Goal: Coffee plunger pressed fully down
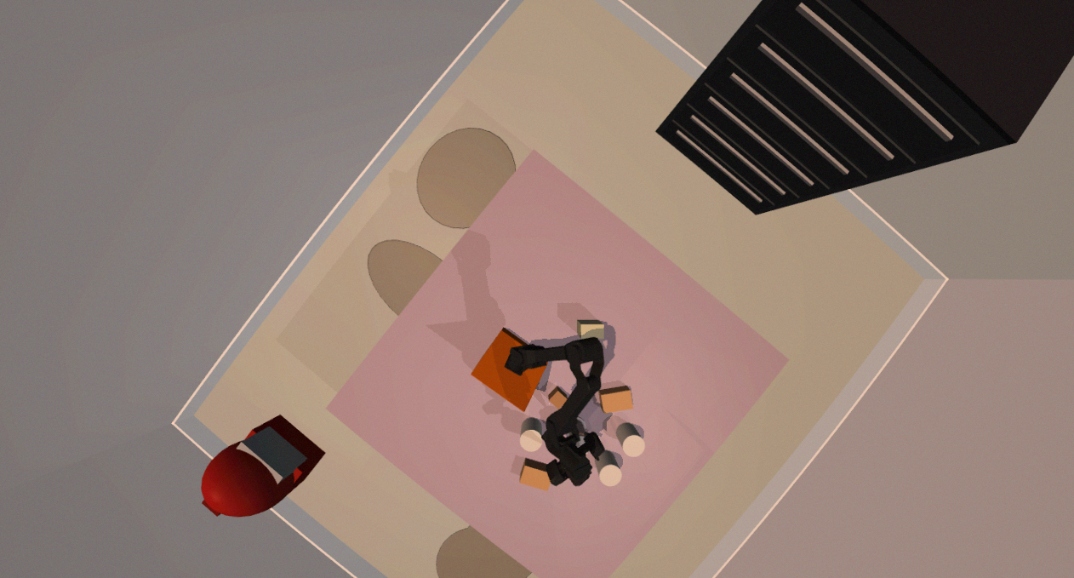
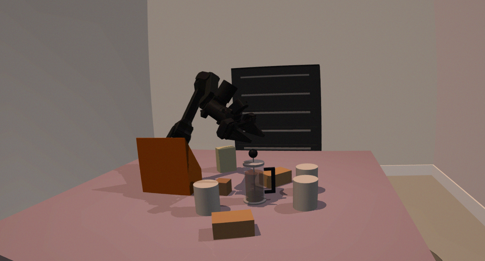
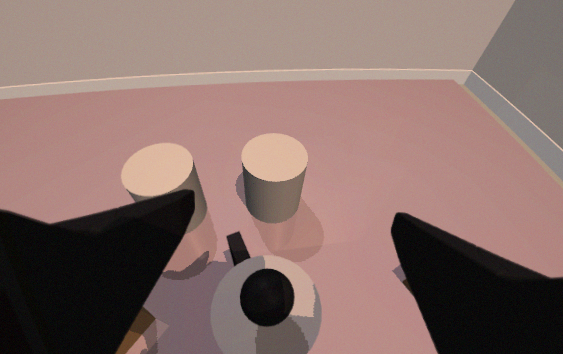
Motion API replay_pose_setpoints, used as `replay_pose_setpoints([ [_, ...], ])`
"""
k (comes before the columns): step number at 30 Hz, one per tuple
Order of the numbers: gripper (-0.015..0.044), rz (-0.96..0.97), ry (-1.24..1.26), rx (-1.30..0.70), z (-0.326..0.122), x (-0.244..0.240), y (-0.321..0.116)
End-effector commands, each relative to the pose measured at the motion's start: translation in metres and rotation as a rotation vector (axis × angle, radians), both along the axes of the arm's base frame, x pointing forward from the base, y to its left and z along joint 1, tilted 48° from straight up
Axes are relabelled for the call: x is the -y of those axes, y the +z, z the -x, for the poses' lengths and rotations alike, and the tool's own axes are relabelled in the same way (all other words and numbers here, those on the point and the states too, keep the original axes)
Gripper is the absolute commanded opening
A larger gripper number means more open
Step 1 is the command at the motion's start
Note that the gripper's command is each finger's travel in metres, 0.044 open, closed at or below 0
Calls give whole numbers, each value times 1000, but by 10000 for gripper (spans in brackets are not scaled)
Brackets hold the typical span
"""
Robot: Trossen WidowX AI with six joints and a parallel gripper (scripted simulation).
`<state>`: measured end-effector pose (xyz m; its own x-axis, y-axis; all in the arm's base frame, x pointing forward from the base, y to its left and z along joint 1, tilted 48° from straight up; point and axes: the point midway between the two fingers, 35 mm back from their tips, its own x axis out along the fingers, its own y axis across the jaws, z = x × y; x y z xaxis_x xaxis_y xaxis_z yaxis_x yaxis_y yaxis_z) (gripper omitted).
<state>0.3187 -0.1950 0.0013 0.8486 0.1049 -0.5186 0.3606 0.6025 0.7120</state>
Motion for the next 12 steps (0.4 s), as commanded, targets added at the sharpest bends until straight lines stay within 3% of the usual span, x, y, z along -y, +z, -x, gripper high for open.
replay_pose_setpoints([
  [1, 440, 10, 9, 16, 15, 11, 28],
  [12, 440, 10, 10, 16, 17, 11, 28],
])
